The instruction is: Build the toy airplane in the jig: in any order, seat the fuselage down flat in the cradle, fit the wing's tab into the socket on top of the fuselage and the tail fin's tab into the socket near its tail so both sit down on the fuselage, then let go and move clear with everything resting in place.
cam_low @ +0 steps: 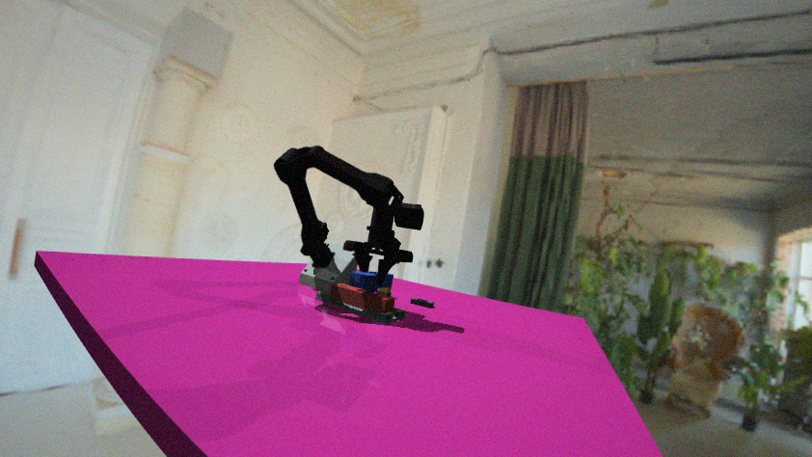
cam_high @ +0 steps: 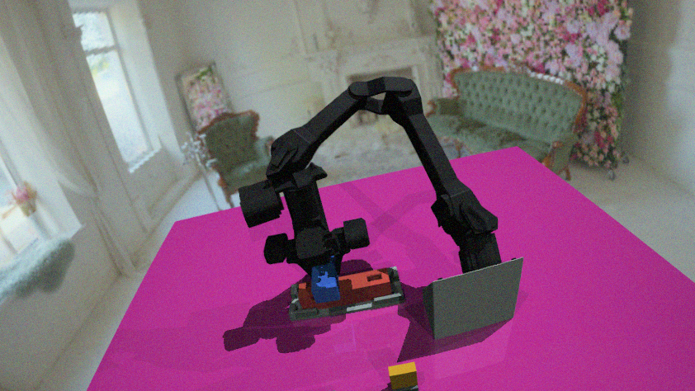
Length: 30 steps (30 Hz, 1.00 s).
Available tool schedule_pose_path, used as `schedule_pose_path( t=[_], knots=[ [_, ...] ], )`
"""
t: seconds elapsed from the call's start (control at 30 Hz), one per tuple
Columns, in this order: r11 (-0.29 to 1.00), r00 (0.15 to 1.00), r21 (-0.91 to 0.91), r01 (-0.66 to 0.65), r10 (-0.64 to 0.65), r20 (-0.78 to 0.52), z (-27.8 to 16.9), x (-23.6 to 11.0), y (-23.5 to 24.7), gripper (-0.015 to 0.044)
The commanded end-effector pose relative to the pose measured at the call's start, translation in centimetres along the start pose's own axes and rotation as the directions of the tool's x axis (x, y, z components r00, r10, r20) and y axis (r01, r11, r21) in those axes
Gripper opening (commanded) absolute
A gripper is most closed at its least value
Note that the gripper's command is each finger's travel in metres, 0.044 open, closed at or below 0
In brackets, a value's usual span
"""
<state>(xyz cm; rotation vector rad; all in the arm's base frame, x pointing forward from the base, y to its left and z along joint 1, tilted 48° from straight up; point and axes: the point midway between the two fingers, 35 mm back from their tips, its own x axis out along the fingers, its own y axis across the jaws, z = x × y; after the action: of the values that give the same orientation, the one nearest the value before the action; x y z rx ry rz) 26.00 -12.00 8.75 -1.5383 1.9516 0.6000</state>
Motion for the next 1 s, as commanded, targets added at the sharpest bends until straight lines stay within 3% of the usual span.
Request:
schedule_pose_path(
  t=[0.0, 0.33, 0.5, 0.97],
  knots=[
    [1.000, 1.000, -0.007, 0.003, -0.003, -0.006, -0.04, 0.55, 0.05, 0.0196],
    [1.000, 1.000, 0.000, -0.002, 0.002, -0.001, -0.07, 0.84, 0.06, 0.0162],
    [1.000, 1.000, 0.000, -0.002, 0.002, -0.001, -0.07, 0.84, 0.06, 0.0031],
    [1.000, 1.000, 0.000, -0.002, 0.002, -0.001, -0.07, 0.84, 0.06, 0.0399]
  ],
)
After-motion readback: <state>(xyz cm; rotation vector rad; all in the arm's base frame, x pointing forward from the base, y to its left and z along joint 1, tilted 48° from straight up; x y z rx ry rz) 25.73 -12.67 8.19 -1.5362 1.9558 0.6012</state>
